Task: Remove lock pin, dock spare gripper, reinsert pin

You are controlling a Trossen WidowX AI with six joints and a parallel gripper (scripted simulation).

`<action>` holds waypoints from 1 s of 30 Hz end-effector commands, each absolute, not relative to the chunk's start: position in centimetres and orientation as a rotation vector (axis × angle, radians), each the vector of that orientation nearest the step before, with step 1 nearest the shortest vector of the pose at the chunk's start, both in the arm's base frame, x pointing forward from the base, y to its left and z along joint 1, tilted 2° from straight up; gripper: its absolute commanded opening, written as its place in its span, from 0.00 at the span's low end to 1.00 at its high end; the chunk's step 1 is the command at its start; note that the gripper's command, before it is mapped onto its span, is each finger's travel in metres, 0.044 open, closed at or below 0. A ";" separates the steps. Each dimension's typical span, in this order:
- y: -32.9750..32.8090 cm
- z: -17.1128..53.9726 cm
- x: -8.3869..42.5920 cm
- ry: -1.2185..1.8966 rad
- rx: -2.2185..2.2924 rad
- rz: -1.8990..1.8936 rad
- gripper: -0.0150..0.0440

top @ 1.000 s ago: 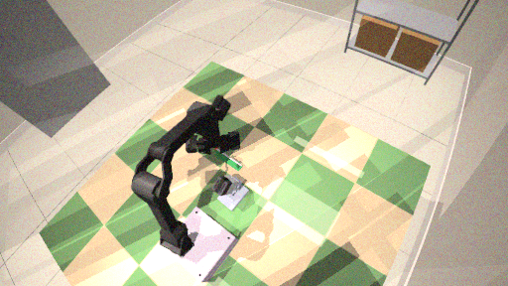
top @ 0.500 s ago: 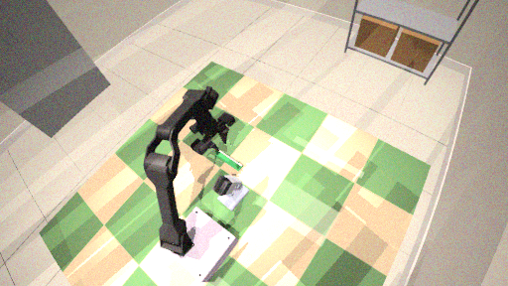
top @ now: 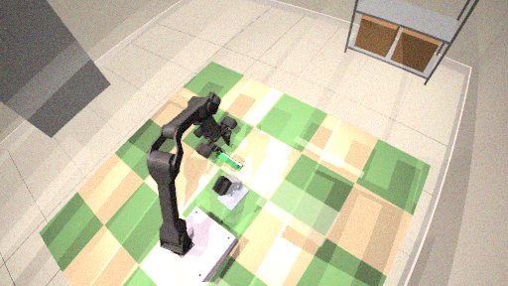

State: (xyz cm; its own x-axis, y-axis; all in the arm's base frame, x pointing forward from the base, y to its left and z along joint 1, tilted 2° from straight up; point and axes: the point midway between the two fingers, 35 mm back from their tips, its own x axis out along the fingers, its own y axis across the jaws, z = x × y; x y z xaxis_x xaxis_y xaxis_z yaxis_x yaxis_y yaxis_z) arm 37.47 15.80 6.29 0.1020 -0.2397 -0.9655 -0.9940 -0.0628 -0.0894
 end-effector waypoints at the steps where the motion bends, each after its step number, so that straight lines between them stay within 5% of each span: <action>1: 15.4 2.7 37.3 1.316 -1.480 1.063 0.56; 30: 15.3 -1.4 37.8 1.317 -1.480 1.063 0.56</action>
